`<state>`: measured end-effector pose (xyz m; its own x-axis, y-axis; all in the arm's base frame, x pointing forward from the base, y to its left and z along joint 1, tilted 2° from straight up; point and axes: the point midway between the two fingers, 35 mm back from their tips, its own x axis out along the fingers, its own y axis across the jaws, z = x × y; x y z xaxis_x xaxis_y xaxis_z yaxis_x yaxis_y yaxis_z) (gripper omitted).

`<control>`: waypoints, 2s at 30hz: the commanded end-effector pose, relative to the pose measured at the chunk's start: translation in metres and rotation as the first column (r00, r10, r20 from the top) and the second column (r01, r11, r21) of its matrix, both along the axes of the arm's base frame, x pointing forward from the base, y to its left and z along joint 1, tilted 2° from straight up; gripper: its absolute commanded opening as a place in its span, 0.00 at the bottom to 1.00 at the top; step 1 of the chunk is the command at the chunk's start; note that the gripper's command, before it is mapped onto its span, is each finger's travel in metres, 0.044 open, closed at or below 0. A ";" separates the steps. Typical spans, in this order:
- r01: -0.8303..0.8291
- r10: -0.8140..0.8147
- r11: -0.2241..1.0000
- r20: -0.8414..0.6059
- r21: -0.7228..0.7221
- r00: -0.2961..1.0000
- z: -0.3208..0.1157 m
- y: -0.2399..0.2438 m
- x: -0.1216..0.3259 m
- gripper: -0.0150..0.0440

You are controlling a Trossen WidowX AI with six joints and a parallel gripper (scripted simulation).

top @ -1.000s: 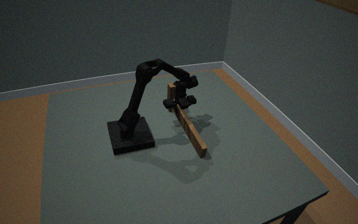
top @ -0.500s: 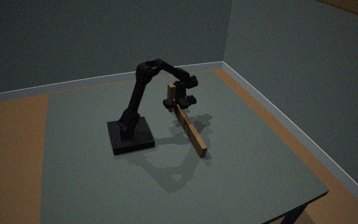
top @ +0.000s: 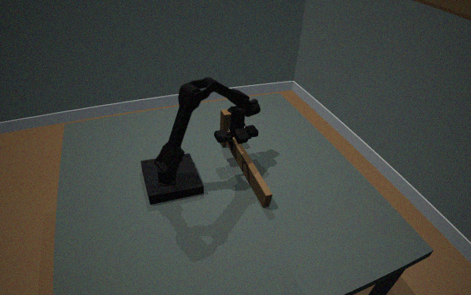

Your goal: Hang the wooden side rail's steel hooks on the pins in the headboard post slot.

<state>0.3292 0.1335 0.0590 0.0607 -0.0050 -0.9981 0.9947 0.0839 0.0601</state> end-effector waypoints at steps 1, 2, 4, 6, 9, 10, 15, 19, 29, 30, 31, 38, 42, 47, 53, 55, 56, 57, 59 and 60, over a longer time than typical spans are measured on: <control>0.003 -0.003 1.000 0.010 0.005 1.000 0.004 0.001 0.002 0.25; 0.003 -0.003 1.000 0.010 0.005 1.000 0.003 0.001 0.002 0.25; 0.003 -0.003 1.000 0.010 0.005 1.000 0.003 0.002 0.002 0.25; 0.003 -0.003 1.000 0.010 0.005 1.000 0.003 0.002 0.002 0.25; 0.003 -0.003 1.000 0.010 0.005 1.000 0.003 0.002 0.002 0.25; 0.003 -0.003 1.000 0.010 0.005 1.000 0.003 0.002 0.002 0.25; 0.003 -0.003 1.000 0.010 0.005 1.000 0.004 0.003 0.002 0.25; 0.003 -0.003 1.000 0.010 0.005 1.000 0.004 0.003 0.001 0.25; 0.003 -0.003 1.000 0.010 0.005 1.000 0.003 0.004 0.002 0.25; 0.003 -0.003 1.000 0.010 0.005 1.000 0.003 0.005 0.002 0.25; 0.003 -0.003 1.000 0.010 0.005 1.000 0.003 0.005 0.002 0.25; 0.003 -0.003 1.000 0.010 0.005 1.000 0.003 0.005 0.002 0.25; 0.003 -0.003 1.000 0.010 0.005 1.000 0.003 0.006 0.001 0.25; 0.003 -0.003 1.000 0.010 0.005 1.000 0.003 0.006 0.001 0.25; 0.003 -0.003 1.000 0.010 0.006 1.000 0.003 0.007 0.001 0.25; 0.003 -0.003 1.000 0.010 0.006 1.000 0.003 0.007 0.001 0.25; 0.003 -0.003 1.000 0.010 0.006 1.000 0.003 0.007 0.001 0.25; 0.003 -0.003 1.000 0.010 0.006 1.000 0.004 0.007 0.001 0.25; 0.003 -0.003 1.000 0.010 0.006 1.000 0.004 0.008 0.001 0.25; 0.003 -0.003 1.000 0.010 0.006 1.000 0.004 0.008 0.001 0.25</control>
<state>0.3287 0.1398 0.0585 0.0609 -0.0060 -0.9981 0.9946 0.0840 0.0602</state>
